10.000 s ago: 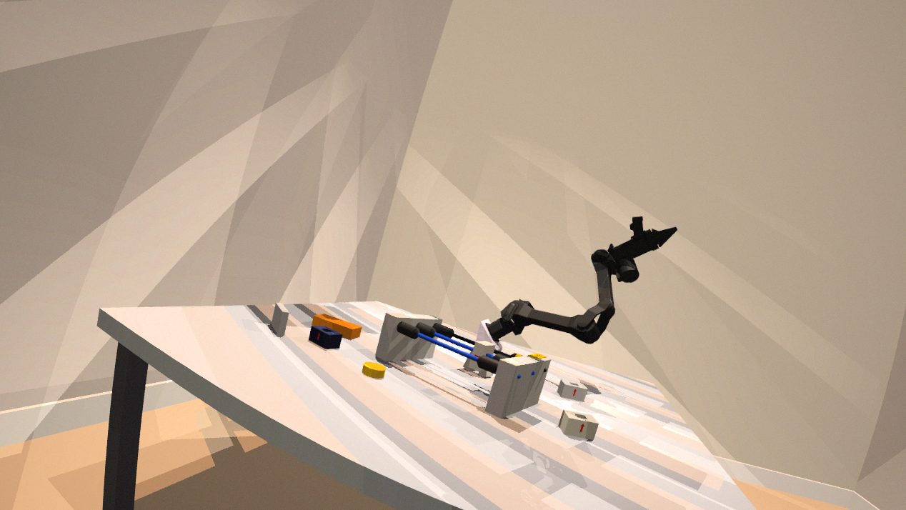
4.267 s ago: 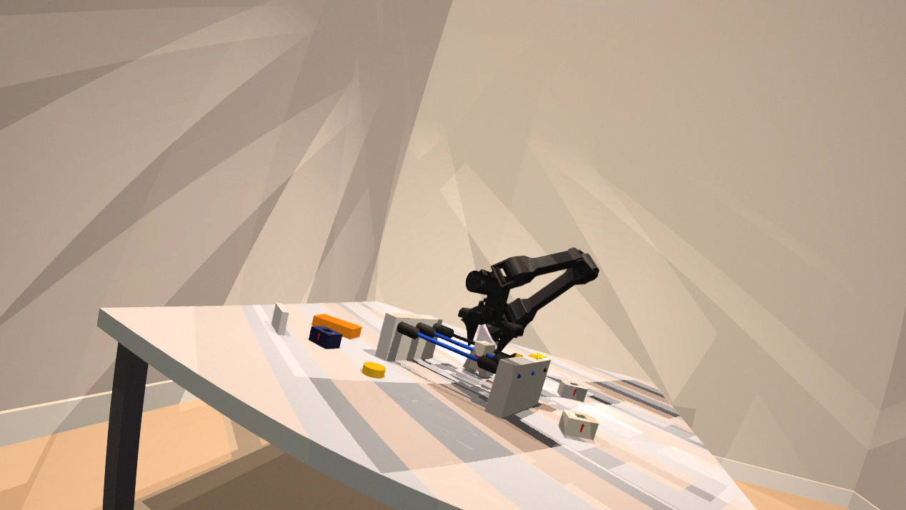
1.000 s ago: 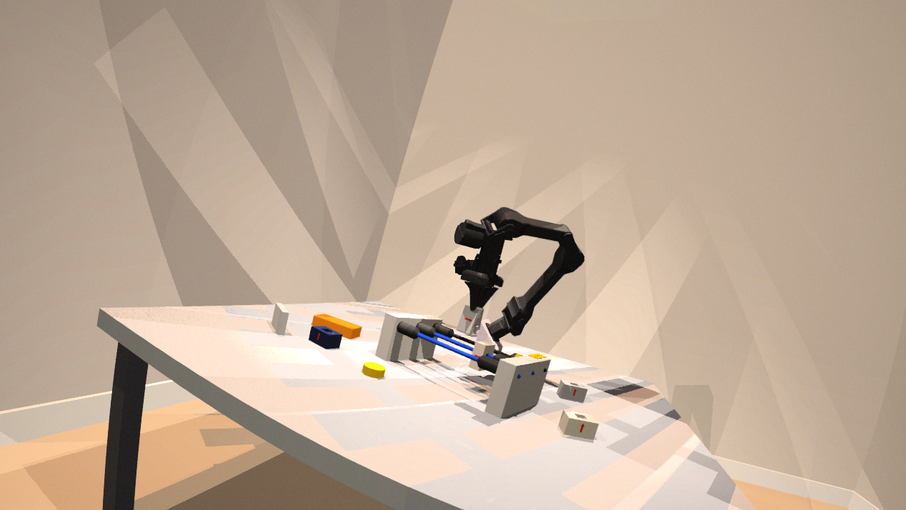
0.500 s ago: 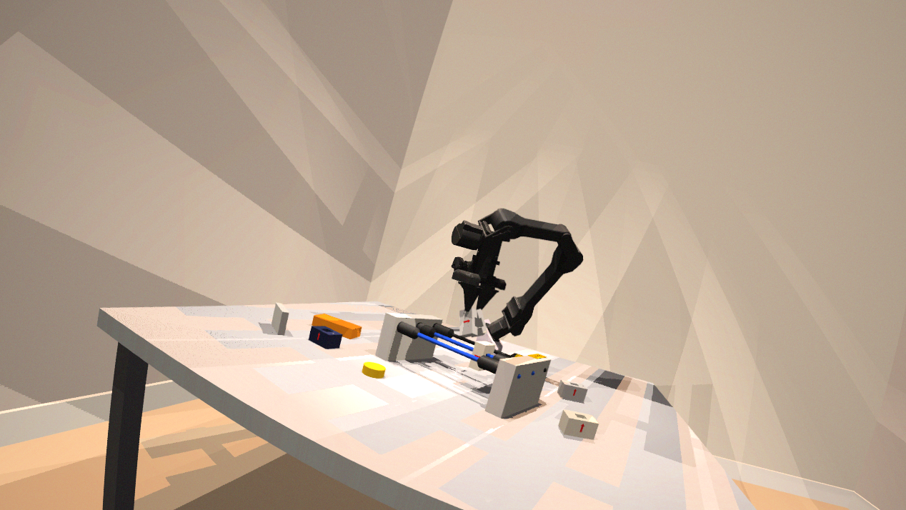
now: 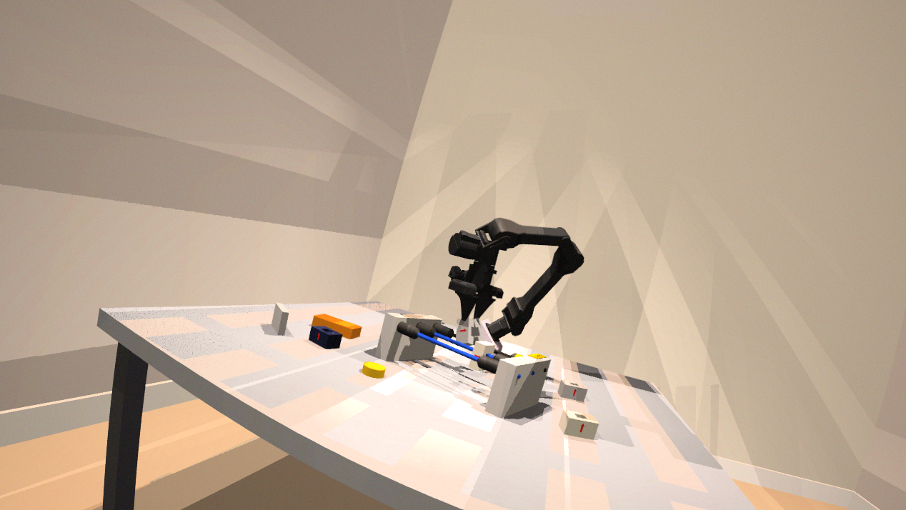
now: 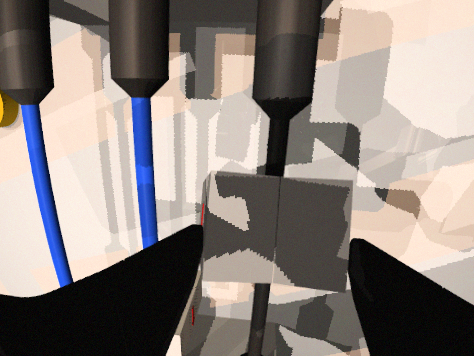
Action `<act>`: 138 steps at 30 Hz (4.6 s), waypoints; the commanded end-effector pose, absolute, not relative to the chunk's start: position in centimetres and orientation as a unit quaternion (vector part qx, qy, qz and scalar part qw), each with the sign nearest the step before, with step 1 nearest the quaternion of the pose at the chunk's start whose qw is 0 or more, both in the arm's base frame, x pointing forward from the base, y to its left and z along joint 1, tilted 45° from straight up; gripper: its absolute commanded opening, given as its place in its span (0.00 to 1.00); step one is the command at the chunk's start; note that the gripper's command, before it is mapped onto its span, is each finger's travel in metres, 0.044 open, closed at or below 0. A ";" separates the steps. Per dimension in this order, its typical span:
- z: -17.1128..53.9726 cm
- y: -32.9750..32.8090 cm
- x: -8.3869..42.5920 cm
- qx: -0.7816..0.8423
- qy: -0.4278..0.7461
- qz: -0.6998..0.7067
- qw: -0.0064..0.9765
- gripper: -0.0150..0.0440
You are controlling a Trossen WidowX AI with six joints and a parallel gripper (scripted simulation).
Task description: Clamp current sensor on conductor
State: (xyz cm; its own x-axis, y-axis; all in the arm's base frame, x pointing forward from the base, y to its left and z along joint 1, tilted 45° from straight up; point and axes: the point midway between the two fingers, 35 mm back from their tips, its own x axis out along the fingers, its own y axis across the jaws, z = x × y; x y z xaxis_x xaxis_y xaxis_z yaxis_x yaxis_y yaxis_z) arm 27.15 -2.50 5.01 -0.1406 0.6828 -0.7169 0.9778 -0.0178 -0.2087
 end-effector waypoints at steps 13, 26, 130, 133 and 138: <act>3.3 -0.7 26.8 0.625 0.666 -0.350 0.209 0.25; 3.4 -0.9 26.8 0.621 0.669 -0.350 0.209 0.25; -1.4 3.5 25.8 0.623 0.667 -0.348 0.212 0.82; -1.4 3.5 25.8 0.623 0.667 -0.348 0.212 0.79; -1.4 3.5 25.8 0.623 0.667 -0.348 0.212 0.70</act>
